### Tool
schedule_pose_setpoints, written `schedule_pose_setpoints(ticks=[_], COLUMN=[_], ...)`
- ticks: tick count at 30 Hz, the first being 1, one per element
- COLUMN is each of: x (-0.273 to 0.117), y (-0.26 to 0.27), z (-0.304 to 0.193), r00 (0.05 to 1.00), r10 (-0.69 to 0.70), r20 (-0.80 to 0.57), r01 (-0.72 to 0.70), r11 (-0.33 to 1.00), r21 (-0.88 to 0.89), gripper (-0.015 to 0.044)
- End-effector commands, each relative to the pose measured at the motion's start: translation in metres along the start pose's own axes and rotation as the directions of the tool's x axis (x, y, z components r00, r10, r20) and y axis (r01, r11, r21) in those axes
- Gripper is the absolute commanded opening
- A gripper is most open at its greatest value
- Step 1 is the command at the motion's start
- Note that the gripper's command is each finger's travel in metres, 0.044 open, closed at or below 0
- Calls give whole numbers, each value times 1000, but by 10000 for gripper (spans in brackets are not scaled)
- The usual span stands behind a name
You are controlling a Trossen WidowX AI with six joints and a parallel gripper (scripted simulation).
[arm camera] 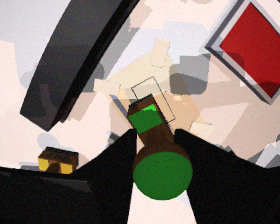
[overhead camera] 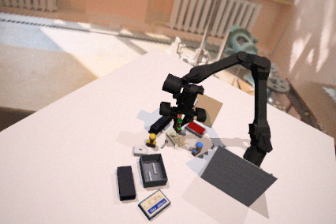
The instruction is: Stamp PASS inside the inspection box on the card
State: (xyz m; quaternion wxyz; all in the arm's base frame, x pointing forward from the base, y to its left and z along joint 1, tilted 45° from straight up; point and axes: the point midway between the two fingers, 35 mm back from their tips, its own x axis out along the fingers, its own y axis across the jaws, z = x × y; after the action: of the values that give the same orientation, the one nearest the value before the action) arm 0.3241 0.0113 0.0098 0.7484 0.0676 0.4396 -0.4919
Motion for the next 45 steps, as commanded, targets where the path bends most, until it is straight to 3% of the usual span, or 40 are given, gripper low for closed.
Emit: schedule_pose_setpoints(ticks=[1, 45], x=[3, 32], y=[-1, -3], z=[-1, 0], r00=[1000, 1000], r10=[-5, -11], r20=[4, 10], r01=[5, 11], r11=[1000, 1000], r21=[-9, -8], gripper=[0, 0])
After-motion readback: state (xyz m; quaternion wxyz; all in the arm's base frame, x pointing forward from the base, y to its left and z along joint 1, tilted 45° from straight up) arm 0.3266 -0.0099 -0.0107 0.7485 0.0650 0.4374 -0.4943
